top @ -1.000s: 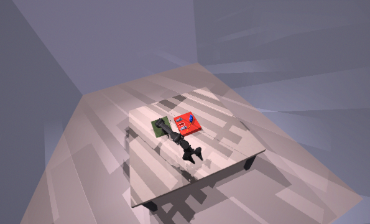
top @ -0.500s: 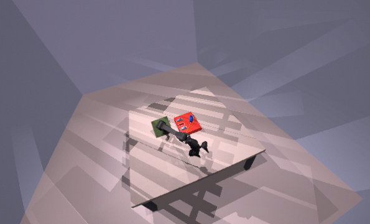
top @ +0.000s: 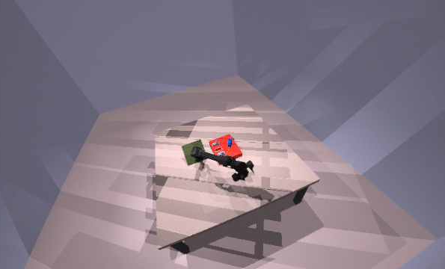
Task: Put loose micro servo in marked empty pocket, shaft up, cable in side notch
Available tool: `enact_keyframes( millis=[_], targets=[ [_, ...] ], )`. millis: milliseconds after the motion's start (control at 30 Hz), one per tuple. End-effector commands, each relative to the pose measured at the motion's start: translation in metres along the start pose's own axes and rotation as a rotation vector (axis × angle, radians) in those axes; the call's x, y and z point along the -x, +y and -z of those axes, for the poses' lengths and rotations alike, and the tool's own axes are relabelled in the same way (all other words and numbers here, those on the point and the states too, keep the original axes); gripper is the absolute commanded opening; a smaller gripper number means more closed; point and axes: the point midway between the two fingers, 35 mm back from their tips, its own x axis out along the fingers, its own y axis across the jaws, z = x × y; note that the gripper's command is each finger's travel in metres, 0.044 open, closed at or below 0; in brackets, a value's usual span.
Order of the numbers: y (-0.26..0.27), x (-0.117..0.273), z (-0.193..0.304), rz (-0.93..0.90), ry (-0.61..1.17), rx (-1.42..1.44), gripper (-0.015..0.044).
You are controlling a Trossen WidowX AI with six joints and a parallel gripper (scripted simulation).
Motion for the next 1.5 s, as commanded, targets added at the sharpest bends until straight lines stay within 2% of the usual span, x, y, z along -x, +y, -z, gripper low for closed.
enact_keyframes(
  millis=[0,667,1467],
  targets=[
    [0.009,-0.009,0.024,0.011,0.066,0.086,0.0440],
    [0.053,-0.014,0.147,-0.011,0.370,0.583,0.0440],
    [0.073,0.027,0.277,-0.089,0.644,1.291,0.0440]
  ],
)
